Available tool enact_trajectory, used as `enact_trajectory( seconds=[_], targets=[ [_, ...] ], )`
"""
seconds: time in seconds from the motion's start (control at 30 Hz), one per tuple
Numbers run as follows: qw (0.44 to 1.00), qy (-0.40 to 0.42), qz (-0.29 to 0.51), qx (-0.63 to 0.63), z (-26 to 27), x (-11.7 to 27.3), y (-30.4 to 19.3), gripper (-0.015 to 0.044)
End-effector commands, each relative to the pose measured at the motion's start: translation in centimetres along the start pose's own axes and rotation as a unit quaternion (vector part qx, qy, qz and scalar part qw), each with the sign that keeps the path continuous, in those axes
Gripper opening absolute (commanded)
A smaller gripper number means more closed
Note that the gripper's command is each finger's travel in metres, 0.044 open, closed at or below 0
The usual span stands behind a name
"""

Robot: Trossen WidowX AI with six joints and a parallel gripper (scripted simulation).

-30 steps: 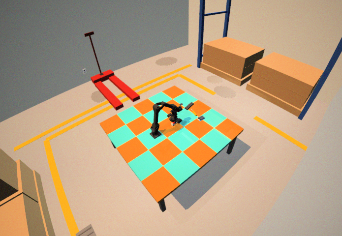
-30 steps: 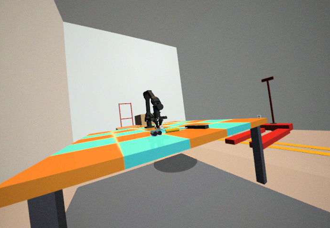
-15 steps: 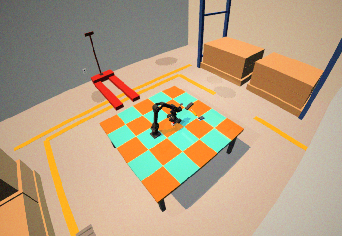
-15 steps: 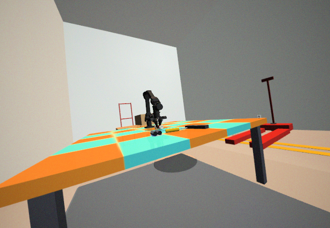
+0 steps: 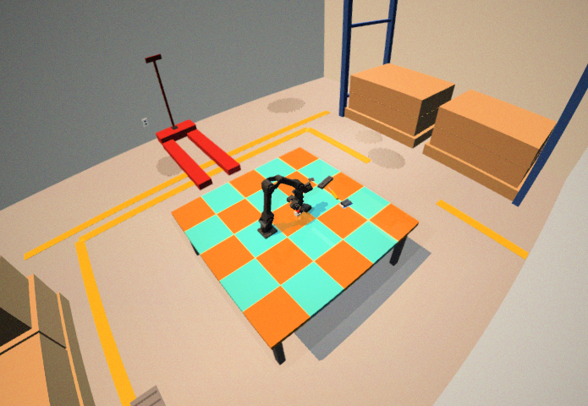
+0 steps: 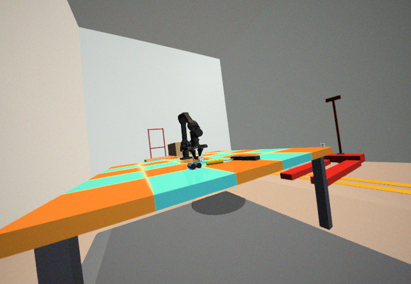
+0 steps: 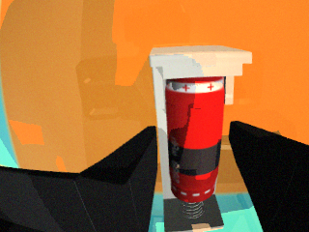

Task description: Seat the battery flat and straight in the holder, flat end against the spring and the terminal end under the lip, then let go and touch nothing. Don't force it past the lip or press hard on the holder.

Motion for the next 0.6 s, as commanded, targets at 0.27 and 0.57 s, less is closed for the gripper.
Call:
enact_trajectory(
  seconds=[0.27, 0.57],
  targets=[
    [1.000, 0.001, 0.003, 0.000, 0.1, 2.0, -0.3, 0.0265],
    [1.000, 0.002, 0.003, 0.000, 0.0, 8.5, -0.4, 0.0440]
  ],
)
Point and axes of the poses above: the point midway between the two fingers, 35 mm back from their tips, its own x axis back along the fingers, its own z axis across the jaws, y = z × x, the point moved 2 cm from there along x, back along the fingers, and after that the axes turned 12 degrees about x, right-handed, at the moved point
